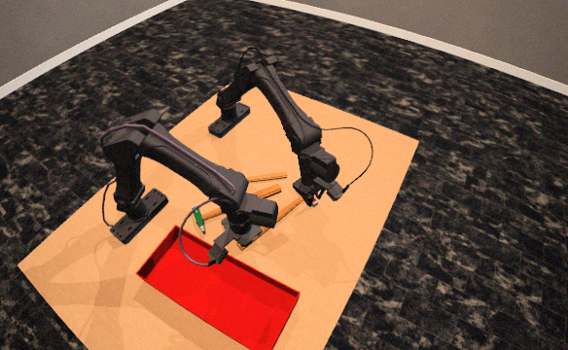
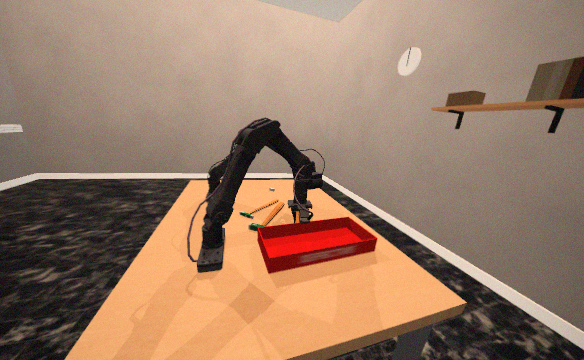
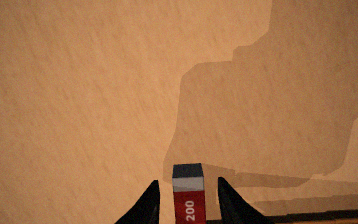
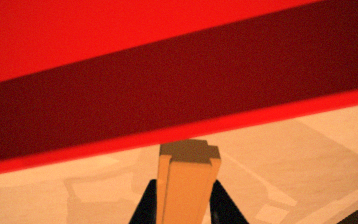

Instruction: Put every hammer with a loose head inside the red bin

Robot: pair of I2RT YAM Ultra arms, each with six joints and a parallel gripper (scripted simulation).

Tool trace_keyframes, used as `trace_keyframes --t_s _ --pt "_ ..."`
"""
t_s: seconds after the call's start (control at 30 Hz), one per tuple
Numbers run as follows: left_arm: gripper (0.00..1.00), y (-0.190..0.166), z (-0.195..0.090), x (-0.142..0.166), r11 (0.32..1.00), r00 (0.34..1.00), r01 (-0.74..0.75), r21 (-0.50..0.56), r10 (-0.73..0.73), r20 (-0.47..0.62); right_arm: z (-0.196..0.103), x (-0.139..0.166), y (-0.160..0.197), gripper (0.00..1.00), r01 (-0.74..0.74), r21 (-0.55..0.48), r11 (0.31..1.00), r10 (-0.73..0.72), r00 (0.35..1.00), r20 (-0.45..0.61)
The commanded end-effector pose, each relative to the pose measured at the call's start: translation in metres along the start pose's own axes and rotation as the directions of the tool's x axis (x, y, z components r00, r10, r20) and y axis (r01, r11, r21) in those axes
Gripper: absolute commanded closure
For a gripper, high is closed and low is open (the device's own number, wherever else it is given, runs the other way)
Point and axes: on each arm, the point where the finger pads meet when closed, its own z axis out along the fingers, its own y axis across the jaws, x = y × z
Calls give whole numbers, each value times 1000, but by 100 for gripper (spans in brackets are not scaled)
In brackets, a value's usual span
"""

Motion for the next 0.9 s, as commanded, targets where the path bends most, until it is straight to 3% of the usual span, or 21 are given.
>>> trace_keyframes --t_s 0.0,0.13,0.3,0.37,0.5,0.53,0.57,0.87 --pt "58 1 -8 -10 1000 999 0 0 0 32 2 -1 -2 74 -4 19 1000 4 1000 6" --pt "58 1 -8 -10 1000 999 0 0 0 32 2 -1 -2 82 -4 19 1000 4 1000 6" --pt "58 1 -8 -10 1000 999 0 0 0 32 1 1 1 82 -4 14 1000 4 1000 3" --pt "58 1 -8 -10 1000 999 0 0 0 32 1 1 1 100 -4 14 1000 4 1000 3" --pt "58 1 -8 -10 1000 999 0 0 0 32 1 1 1 100 -4 14 1000 4 1000 3" --pt "58 1 -8 -10 1000 999 0 0 0 32 1 1 1 89 -4 14 1000 4 1000 3" --pt "67 1 -8 -10 1000 999 0 0 0 32 1 1 1 78 -4 14 1000 4 1000 3" --pt "79 1 -10 -13 1000 999 0 -2 0 48 0 1 1 78 -4 3 1000 4 1000 0"
